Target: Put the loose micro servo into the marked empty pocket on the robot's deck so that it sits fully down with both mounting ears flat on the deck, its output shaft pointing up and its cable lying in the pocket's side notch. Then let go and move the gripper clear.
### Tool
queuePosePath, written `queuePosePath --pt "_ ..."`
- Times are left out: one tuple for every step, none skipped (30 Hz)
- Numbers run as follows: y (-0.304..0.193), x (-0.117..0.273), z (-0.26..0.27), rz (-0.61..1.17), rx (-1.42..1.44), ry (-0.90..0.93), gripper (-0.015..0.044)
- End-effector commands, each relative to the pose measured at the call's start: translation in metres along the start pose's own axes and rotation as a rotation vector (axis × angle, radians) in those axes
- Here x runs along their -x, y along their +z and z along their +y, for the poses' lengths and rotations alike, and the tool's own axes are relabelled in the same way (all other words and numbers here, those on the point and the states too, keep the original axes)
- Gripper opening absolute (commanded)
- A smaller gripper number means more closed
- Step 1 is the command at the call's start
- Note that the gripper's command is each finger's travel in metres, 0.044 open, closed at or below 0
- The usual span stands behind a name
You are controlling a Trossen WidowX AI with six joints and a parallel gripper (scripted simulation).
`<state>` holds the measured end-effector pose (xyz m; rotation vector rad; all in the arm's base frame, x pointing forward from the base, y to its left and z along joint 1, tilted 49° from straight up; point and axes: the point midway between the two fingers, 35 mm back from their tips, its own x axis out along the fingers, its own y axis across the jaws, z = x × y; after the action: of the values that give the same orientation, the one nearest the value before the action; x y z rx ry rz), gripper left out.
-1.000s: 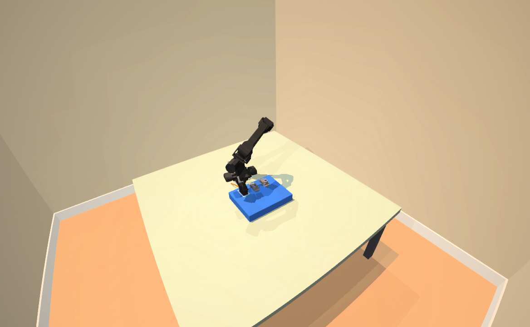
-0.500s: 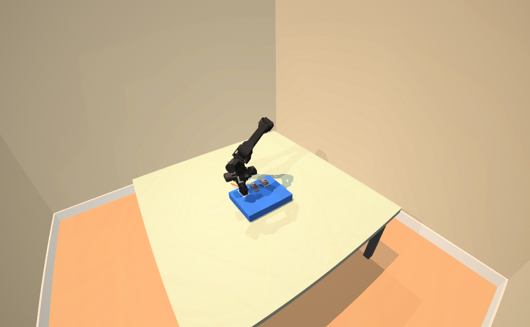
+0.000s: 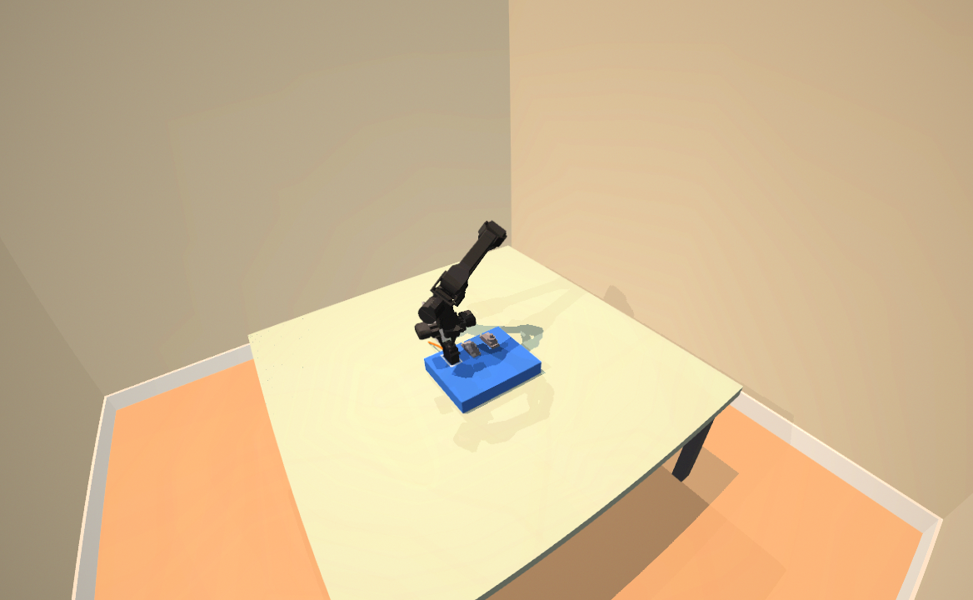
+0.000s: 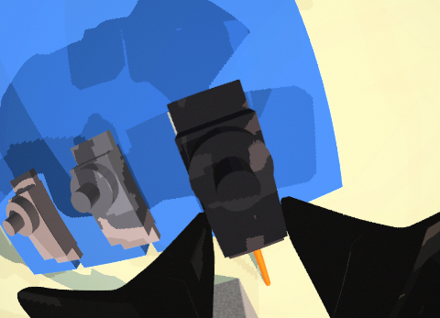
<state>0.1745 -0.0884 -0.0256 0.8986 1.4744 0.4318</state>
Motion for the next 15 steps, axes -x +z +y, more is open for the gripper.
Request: queuePosePath --pt "0.004 -0.004 0.001 -0.008 0.005 0.002 0.0000" --pt "0.004 -0.004 0.001 -0.008 0.005 0.002 0.0000" --pt "0.000 0.001 0.000 -0.001 0.000 0.000 0.0000" --pt "0.000 0.003 0.000 -0.002 0.001 0.000 0.0000" --pt "0.000 0.005 0.000 -0.003 0.002 0.001 0.0000" --pt "0.000 0.009 0.000 -0.005 0.003 0.001 0.0000" --pt "0.000 0.012 0.000 -0.007 0.004 0.001 0.0000" --pt "0.000 0.013 0.000 -0.008 0.005 0.002 0.0000" --pt "0.000 0.013 0.000 -0.008 0.005 0.002 0.0000" --pt "-0.001 0.014 0.001 -0.008 0.005 0.002 0.0000" --pt "-0.002 0.014 0.001 -0.008 0.005 0.002 0.0000" --pt "-0.002 0.014 0.002 -0.008 0.005 0.002 0.0000" --pt "-0.003 0.014 0.002 -0.008 0.005 0.002 0.0000" --pt "-0.003 0.014 0.002 -0.008 0.005 0.002 0.0000" --pt "-0.004 0.014 0.003 -0.008 0.005 0.002 0.0000"
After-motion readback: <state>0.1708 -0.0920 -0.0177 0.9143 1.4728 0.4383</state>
